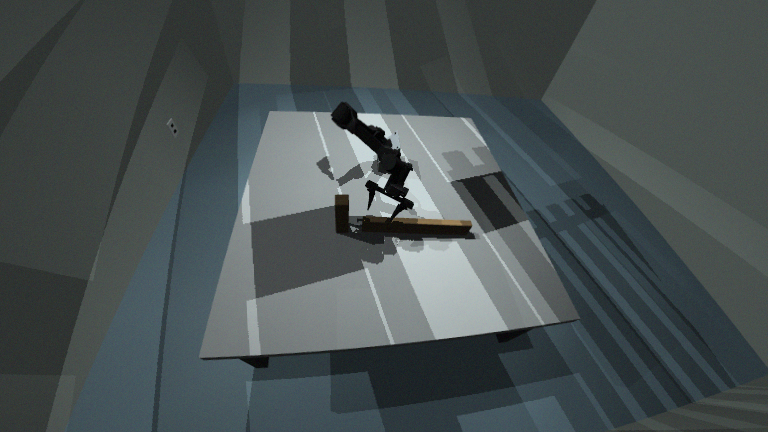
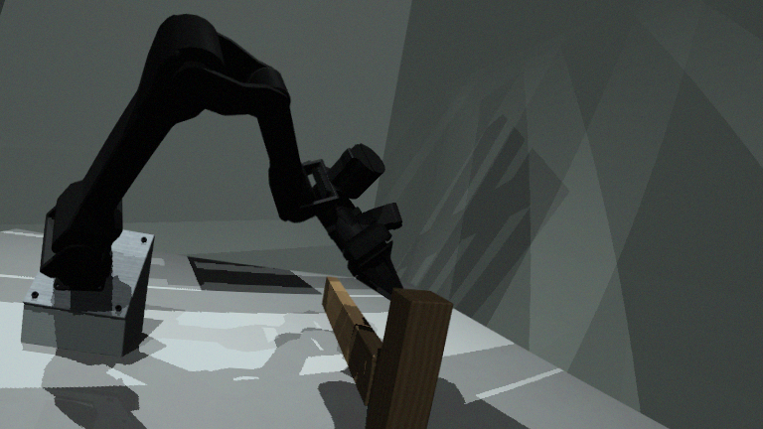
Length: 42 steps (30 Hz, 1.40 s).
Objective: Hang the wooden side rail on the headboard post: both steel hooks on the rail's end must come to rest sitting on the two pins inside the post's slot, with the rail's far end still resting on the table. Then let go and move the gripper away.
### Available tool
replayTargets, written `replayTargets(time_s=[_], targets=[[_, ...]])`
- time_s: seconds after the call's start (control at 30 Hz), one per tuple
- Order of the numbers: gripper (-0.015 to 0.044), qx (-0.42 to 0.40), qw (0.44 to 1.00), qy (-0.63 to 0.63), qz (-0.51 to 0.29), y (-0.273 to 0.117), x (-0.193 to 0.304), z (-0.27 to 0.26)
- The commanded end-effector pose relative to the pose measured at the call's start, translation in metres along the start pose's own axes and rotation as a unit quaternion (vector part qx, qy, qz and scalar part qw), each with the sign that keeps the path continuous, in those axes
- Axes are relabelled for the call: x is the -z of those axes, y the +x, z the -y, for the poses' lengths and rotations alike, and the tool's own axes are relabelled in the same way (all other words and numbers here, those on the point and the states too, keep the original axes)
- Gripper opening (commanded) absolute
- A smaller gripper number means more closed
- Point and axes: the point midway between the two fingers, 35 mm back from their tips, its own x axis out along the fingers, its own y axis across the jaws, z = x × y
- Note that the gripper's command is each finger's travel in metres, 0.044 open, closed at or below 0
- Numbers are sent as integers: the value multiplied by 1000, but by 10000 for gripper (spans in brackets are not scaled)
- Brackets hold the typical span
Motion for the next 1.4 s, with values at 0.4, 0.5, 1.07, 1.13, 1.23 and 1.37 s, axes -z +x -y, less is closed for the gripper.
replayTargets(time_s=[0.4, 0.5, 1.07, 1.13, 1.23, 1.37], targets=[[440, -206, 883, -421, -37, 16, -45, -66], [440, -228, 857, -459, -45, 14, -41, -66], [440, -353, 677, -638, -95, -10, -19, -39], [440, -367, 651, -656, -103, -14, -15, -32], [440, -385, 610, -683, -118, -21, -7, -20], [440, -390, 596, -691, -123, -23, -4, -16]])
